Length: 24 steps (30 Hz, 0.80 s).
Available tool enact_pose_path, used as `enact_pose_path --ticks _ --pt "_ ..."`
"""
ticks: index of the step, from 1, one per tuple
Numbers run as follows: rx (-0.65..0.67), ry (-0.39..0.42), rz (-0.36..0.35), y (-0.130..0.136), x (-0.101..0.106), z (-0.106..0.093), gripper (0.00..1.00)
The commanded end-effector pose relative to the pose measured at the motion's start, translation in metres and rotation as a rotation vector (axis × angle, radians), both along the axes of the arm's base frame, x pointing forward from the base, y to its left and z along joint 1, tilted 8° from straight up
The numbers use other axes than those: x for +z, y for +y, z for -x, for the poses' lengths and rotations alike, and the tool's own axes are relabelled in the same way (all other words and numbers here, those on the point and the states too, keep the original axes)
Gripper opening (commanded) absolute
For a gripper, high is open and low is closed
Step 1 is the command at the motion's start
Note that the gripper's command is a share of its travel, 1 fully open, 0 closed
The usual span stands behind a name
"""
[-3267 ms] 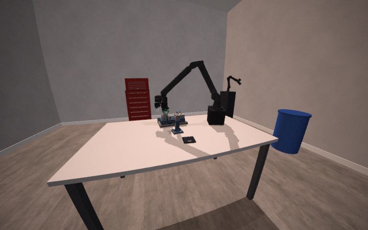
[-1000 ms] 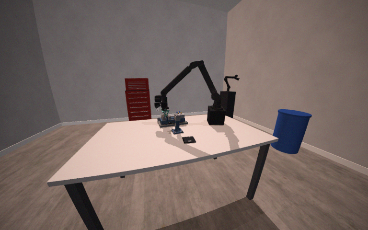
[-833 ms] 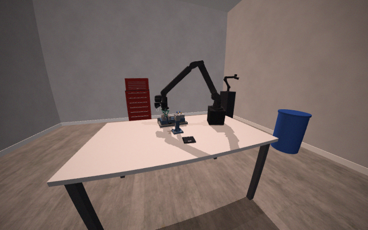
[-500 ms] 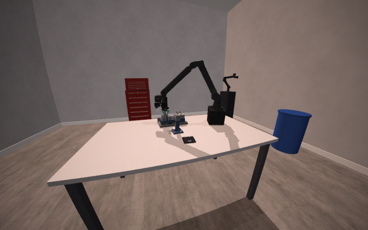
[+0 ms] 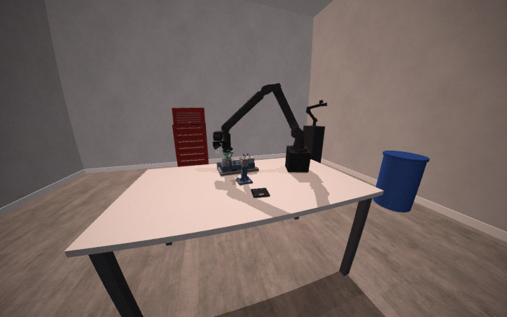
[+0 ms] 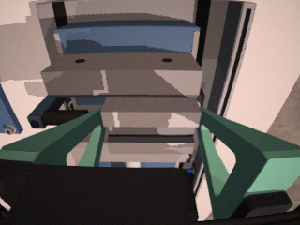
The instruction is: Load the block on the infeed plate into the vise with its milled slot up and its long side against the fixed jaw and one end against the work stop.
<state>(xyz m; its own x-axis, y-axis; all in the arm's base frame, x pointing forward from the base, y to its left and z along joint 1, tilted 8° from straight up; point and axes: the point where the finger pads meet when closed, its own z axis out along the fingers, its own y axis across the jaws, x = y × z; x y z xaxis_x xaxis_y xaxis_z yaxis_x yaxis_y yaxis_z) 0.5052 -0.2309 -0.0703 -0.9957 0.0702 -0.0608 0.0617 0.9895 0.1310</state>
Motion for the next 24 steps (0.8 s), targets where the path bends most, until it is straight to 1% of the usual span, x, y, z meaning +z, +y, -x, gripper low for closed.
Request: enact_pose_path --ticks 1,7,9,14,24 --pt "0.003 -0.038 0.017 -0.007 0.02 -0.007 0.74" --pt "0.0 -0.039 0.018 -0.012 0.029 -0.008 0.74" --pt "0.0 -0.039 0.018 -0.012 0.029 -0.008 0.74" --pt "-0.003 -0.064 0.032 -0.021 0.048 -0.018 0.74" --pt "-0.002 -0.066 0.034 -0.025 0.079 -0.015 0.74"
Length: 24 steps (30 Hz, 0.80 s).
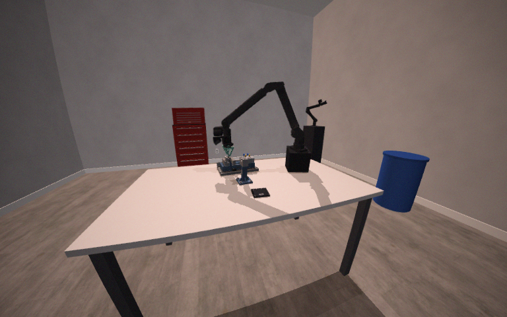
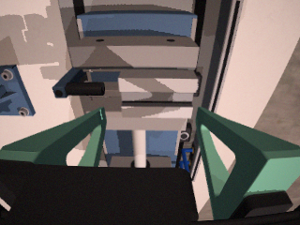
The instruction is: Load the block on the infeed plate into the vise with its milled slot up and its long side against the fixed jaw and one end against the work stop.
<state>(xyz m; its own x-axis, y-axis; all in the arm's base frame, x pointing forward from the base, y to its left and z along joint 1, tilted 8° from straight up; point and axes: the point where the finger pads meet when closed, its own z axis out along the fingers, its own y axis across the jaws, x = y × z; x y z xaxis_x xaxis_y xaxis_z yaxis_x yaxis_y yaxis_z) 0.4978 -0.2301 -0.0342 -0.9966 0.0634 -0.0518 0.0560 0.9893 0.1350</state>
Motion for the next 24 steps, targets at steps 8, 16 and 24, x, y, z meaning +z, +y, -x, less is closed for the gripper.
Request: enact_pose_path --ticks 8,16,24 --pt "-0.009 -0.076 0.039 -0.027 0.062 -0.02 0.74" --pt "-0.011 -0.064 0.032 -0.028 0.068 -0.018 0.74" --pt "-0.012 -0.067 0.034 -0.029 0.069 -0.019 0.74"
